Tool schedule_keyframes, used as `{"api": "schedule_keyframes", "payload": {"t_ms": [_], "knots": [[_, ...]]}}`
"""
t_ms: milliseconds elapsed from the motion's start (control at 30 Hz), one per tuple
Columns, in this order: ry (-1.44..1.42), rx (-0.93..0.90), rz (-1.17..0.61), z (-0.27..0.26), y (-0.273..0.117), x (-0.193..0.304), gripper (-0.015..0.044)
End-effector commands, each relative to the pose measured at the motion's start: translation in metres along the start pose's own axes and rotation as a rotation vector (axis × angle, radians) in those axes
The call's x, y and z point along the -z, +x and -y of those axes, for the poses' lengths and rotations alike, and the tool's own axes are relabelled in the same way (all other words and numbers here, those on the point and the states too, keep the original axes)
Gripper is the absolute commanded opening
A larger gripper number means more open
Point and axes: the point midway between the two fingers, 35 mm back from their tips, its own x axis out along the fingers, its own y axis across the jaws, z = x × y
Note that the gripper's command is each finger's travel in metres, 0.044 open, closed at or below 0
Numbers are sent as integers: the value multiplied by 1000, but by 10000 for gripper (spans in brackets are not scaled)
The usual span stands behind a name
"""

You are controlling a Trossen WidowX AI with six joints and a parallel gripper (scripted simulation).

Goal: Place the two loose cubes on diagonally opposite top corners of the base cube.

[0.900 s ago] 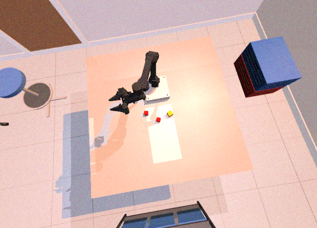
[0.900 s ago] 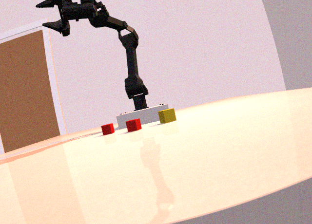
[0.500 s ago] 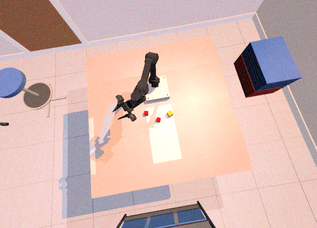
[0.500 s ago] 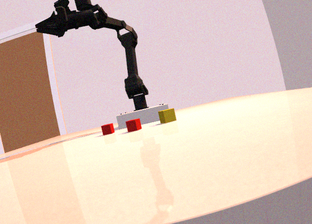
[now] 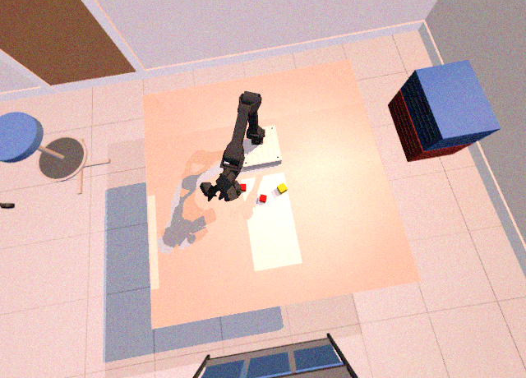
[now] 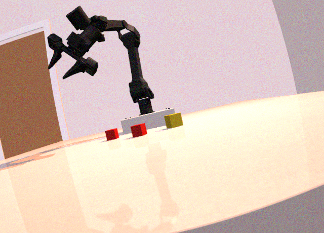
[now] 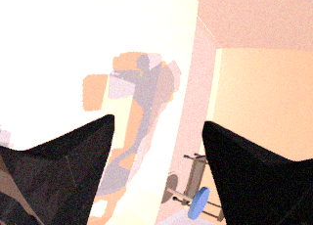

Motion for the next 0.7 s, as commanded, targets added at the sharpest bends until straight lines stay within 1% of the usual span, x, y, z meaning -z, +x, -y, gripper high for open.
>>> {"api": "schedule_keyframes", "payload": {"t_ms": [0,233,467,533,667], "knots": [[-231,-158,-17,-33,7,10,265],[-666,-491,44,-95,4,33,265],[-1014,-817,218,-146,-19,56,265],[-1042,-847,241,-150,-22,58,265],[-1042,-847,241,-150,-22,58,265]]}}
